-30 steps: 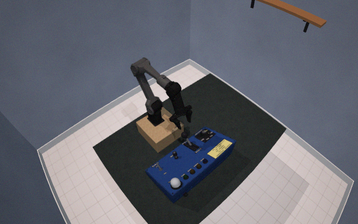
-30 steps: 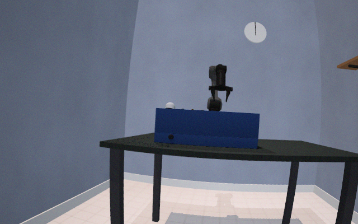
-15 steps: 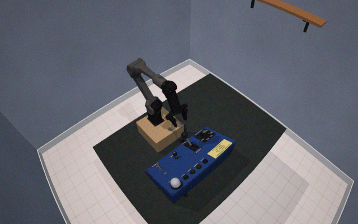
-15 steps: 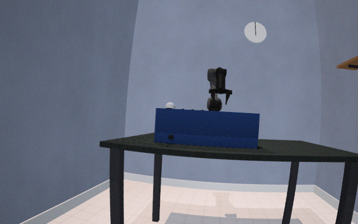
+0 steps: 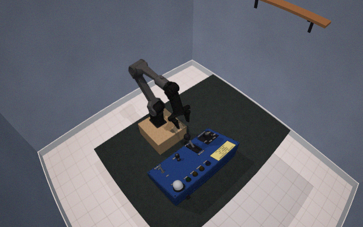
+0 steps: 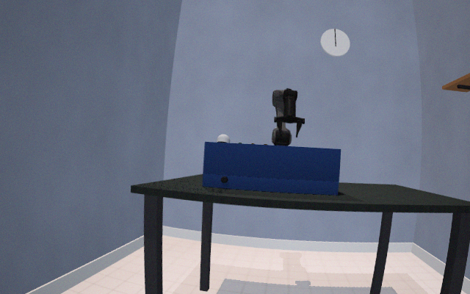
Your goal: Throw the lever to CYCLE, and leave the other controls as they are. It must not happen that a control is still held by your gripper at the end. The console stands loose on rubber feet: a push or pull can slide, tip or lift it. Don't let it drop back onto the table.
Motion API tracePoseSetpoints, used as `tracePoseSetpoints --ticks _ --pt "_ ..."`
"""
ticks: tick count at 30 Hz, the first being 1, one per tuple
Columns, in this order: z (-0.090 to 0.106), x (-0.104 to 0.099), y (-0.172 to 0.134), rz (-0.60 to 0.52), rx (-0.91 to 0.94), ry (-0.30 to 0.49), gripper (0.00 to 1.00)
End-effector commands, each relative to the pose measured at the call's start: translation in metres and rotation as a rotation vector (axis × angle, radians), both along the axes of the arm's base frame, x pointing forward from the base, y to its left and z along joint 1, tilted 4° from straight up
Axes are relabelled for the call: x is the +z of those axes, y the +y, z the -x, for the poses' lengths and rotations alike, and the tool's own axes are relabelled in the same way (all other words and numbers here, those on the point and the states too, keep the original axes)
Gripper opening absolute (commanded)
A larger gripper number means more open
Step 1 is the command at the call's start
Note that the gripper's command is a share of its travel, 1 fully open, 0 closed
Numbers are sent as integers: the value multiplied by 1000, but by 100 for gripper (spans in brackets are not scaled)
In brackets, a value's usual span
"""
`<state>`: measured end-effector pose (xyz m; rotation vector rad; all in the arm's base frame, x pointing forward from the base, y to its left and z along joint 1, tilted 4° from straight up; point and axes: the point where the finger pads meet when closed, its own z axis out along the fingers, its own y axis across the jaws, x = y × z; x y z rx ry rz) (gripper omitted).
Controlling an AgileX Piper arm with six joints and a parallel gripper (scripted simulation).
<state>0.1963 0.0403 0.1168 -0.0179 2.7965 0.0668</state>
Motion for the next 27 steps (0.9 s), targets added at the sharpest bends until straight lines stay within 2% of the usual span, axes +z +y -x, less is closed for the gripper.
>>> tracePoseSetpoints --ticks 1,27 --pt "0 0 0 0 0 -2 94" --pt "-2 -4 0 0 0 -2 94"
